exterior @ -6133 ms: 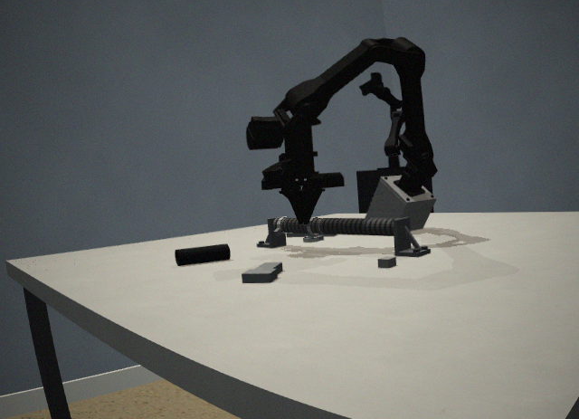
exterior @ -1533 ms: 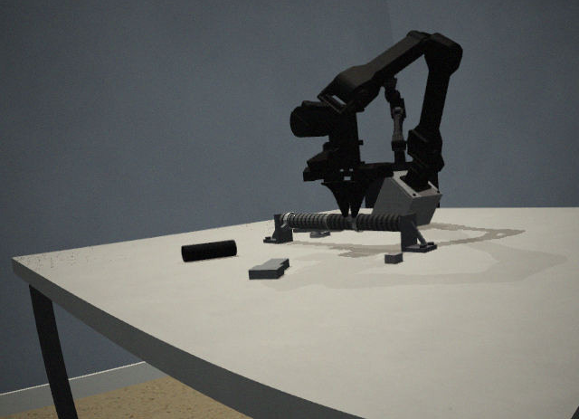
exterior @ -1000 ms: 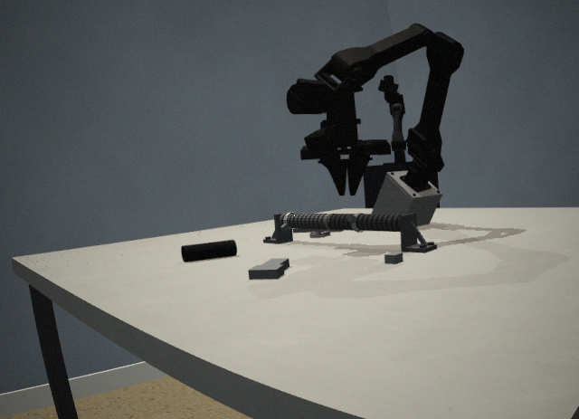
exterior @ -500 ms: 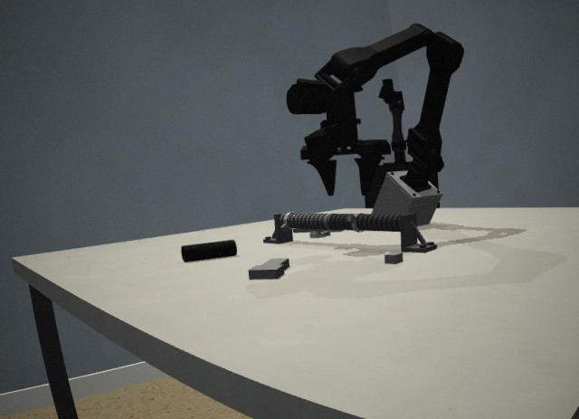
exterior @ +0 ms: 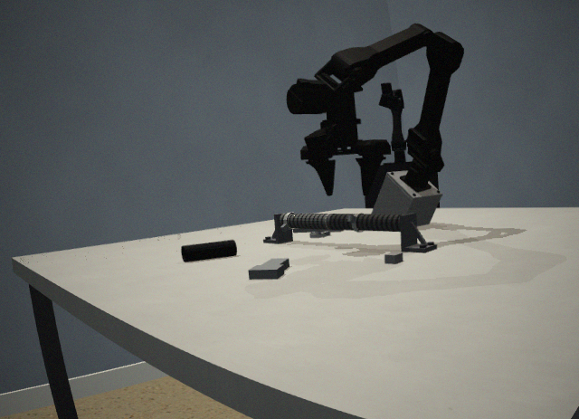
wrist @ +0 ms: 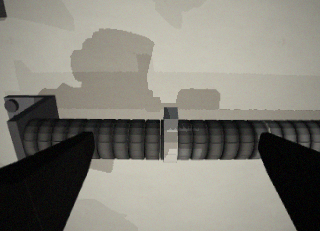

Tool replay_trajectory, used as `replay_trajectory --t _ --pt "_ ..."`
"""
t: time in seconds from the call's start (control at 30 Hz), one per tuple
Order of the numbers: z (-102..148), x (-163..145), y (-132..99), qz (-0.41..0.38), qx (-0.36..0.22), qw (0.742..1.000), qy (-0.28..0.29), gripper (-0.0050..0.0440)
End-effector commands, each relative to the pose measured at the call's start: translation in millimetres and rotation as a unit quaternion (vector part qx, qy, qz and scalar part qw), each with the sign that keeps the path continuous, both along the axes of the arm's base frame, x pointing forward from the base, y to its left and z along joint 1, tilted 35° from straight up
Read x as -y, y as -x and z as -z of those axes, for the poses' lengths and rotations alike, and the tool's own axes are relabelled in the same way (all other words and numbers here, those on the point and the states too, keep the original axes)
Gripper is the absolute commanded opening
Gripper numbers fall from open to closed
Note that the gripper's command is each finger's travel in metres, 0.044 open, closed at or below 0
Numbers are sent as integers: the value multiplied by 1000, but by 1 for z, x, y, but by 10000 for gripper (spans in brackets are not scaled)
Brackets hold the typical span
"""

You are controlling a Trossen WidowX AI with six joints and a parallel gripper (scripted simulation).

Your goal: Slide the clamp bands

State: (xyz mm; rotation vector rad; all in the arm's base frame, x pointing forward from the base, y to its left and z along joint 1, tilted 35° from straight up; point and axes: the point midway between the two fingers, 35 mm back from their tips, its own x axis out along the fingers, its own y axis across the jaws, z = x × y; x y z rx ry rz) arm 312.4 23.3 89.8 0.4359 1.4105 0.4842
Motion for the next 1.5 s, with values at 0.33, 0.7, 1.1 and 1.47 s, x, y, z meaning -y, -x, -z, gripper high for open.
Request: replay_trajectory --t 0.33,0.7,1.1,1.47 --pt "80 99 -19 -2 0 1000 -4 176" --pt "130 149 -16 1 -1 1000 -6 90" --pt "130 149 -16 1 -1 1000 -6 90" --pt "141 141 -18 1 -1 1000 -6 90"
